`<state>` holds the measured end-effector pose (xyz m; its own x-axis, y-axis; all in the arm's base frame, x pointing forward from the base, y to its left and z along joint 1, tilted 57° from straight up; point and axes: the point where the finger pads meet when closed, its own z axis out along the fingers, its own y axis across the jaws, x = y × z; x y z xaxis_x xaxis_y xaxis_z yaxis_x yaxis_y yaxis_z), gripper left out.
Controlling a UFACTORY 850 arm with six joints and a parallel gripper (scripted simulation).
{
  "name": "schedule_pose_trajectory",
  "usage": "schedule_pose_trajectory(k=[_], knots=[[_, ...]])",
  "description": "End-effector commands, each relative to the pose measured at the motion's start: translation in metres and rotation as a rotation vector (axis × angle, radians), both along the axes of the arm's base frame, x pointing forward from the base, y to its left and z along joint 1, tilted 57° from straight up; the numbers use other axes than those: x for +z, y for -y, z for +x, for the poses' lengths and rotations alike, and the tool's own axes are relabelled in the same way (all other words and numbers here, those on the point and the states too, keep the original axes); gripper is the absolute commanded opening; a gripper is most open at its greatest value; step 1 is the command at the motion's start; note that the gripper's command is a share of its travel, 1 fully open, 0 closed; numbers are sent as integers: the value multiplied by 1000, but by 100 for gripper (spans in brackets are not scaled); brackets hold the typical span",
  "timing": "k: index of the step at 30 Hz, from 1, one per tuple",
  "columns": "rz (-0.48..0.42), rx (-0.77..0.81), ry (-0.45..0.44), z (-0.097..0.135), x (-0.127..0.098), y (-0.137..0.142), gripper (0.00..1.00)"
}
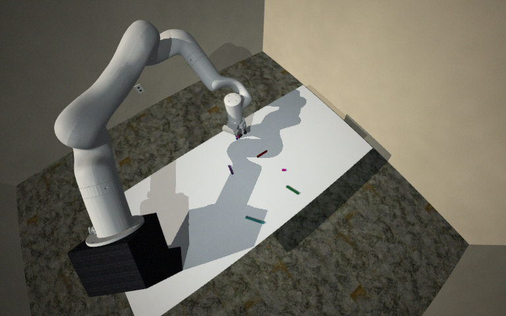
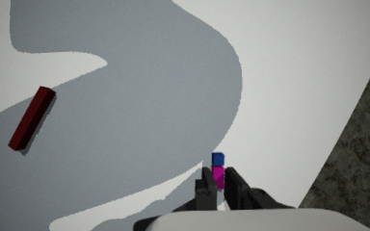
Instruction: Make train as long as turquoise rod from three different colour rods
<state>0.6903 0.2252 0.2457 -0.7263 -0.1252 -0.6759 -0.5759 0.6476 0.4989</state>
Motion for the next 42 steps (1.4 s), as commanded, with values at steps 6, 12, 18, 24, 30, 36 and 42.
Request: schedule_pose_trajectory(k=[6,12,18,24,30,36,42], knots=[[0,-1,1,0,1,1,24],[0,-1,1,0,1,1,24],[0,-1,1,0,2,2,24],[0,-1,1,-5,8,11,24],[0,-1,1,-16,25,34,24],[0,-1,1,-24,36,50,24],[0,-1,1,-32,48,66,24]])
